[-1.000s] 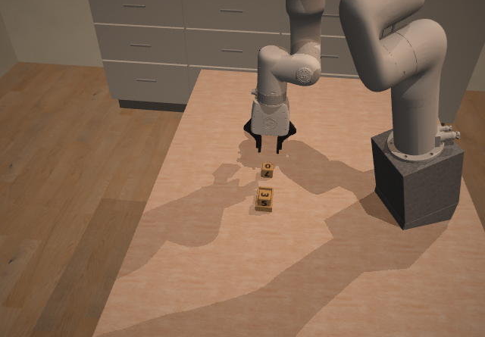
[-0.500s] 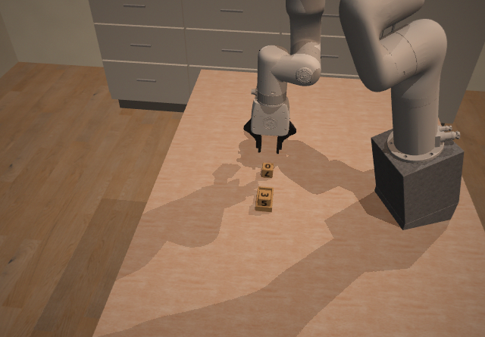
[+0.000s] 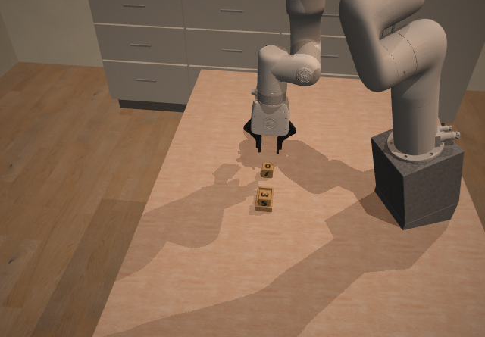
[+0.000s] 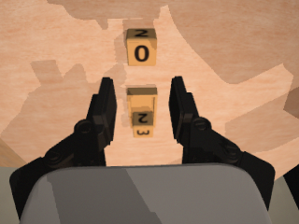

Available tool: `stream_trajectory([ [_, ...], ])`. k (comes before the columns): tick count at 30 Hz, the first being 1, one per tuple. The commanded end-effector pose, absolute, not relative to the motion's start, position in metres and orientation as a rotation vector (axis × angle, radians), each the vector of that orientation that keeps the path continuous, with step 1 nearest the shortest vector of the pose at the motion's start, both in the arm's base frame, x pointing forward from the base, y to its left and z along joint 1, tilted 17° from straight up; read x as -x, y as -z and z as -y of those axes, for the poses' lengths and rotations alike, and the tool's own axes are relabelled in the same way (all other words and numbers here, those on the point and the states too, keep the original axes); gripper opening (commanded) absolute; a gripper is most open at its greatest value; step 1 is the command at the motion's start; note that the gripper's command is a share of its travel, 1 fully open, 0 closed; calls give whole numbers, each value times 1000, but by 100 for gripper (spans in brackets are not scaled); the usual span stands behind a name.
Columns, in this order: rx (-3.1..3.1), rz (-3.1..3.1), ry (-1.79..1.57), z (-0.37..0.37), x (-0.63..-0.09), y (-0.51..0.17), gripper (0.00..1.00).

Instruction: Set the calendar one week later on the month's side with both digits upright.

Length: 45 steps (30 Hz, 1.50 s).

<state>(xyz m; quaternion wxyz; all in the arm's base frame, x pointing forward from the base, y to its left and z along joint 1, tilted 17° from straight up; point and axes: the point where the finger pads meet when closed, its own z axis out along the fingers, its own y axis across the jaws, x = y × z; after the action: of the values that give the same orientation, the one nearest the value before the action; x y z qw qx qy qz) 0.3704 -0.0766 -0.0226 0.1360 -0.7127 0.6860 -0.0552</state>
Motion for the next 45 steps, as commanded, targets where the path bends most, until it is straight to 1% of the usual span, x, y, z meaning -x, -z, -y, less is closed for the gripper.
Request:
stream_trajectory([
  [1, 2063, -1986, 163, 77, -371, 23, 49],
  [45, 2062, -1986, 164, 72, -383, 68, 49],
])
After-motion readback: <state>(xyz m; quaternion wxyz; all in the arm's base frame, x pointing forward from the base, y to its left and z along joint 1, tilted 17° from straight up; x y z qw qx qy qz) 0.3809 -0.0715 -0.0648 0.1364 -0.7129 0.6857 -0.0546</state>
